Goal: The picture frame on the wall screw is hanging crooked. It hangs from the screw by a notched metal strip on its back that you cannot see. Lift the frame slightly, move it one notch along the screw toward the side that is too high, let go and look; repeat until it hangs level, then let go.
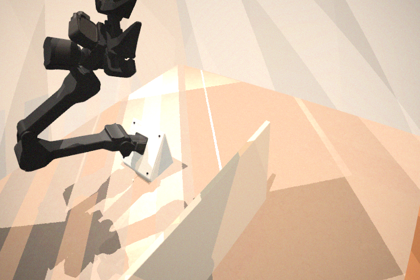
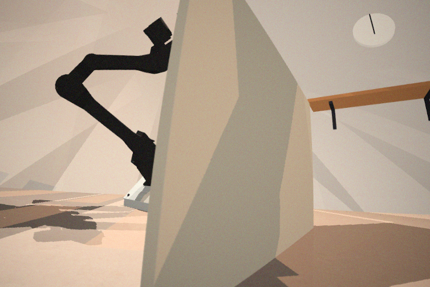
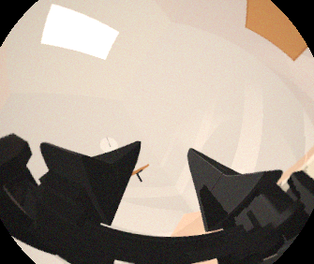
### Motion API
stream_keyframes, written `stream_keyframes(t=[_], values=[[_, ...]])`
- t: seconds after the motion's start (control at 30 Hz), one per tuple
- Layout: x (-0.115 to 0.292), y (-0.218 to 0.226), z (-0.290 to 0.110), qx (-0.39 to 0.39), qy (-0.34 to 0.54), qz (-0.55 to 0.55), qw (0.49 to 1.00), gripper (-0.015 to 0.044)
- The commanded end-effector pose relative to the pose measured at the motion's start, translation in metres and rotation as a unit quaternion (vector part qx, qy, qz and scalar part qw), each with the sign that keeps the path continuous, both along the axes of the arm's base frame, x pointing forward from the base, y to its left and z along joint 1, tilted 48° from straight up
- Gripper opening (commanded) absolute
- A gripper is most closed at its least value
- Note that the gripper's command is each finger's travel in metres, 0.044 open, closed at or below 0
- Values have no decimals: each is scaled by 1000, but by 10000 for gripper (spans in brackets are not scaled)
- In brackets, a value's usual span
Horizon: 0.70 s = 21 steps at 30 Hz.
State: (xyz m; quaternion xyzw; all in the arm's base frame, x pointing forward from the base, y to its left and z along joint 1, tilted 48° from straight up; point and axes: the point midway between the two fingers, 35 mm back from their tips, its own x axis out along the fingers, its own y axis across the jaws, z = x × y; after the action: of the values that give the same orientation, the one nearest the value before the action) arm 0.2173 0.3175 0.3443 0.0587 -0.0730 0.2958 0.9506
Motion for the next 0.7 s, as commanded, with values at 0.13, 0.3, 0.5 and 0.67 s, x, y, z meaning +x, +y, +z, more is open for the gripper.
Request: stream_keyframes(t=[0.13,0.3,0.5,0.67], values=[[49,-125,-48,84,81,-117,986,260],[56,-203,-88,152,123,-199,960,260],[48,-266,-129,221,150,-272,925,260],[48,-266,-129,221,150,-272,925,260]])
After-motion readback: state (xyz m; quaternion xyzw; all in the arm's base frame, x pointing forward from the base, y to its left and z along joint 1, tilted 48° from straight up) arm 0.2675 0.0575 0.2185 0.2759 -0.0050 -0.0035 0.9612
